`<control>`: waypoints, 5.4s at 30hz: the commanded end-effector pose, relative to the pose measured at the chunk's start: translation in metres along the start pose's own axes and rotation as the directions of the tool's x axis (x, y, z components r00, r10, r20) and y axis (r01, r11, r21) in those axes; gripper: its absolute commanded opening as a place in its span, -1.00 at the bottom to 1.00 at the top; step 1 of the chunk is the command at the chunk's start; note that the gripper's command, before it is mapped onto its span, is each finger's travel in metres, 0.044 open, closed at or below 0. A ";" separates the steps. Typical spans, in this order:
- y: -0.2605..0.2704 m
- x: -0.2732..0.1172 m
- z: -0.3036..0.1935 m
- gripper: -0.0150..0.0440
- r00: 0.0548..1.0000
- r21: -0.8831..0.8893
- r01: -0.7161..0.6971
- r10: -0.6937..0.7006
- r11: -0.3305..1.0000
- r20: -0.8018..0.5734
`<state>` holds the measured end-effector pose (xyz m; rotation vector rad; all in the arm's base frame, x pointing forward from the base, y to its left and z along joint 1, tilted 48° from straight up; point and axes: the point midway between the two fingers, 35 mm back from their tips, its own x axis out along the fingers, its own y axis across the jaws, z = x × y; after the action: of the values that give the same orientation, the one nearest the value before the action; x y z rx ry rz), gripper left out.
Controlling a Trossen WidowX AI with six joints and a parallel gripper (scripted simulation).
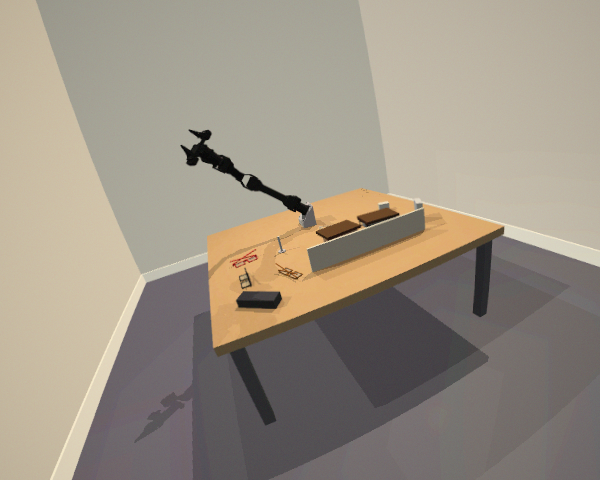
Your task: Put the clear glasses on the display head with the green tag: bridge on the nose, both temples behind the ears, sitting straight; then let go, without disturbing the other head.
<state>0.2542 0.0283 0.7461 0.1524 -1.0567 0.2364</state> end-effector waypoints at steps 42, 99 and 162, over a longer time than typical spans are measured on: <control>-0.021 -0.254 -0.431 0.19 0.146 -0.240 0.345 -0.304 0.908 -0.941; -0.055 -0.663 -0.357 -0.08 -0.722 -0.416 -0.599 -0.686 0.684 -0.089; -0.065 -0.670 -0.359 -0.49 -0.724 -0.416 -0.596 -0.683 0.687 -0.091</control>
<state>0.2533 -0.0420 -0.0236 -0.7084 1.6120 -0.5903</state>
